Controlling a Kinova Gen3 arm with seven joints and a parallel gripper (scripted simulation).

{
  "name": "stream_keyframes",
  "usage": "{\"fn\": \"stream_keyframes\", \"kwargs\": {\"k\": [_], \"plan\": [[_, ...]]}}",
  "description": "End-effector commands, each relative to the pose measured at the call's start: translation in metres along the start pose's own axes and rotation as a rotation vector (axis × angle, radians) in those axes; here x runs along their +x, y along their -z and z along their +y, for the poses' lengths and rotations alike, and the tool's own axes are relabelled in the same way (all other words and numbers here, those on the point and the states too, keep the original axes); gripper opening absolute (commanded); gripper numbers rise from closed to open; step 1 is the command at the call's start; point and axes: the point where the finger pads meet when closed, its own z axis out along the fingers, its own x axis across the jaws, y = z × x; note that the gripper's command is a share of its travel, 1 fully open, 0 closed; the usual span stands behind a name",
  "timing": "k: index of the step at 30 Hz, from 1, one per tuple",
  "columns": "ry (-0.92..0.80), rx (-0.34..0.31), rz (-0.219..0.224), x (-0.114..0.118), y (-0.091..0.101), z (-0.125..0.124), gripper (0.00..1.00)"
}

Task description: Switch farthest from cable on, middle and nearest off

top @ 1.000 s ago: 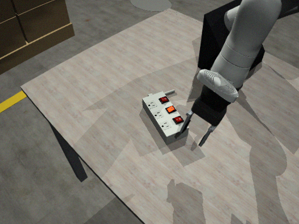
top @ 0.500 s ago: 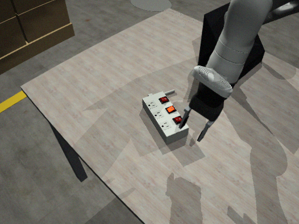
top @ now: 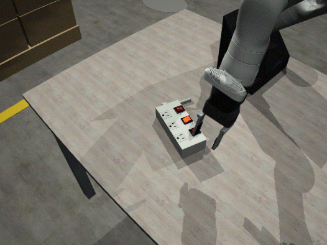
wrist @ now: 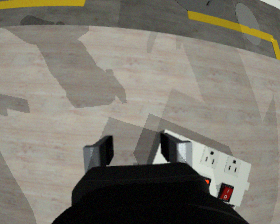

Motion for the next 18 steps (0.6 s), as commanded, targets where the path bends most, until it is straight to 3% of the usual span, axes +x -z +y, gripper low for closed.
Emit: {"fn": "stream_keyframes", "kwargs": {"k": [1, 18], "plan": [[-0.010, -0.015, -0.010, 0.009, -0.001, 0.005, 1.00], [-0.024, -0.046, -0.029, 0.023, -0.003, 0.017, 1.00]]}}
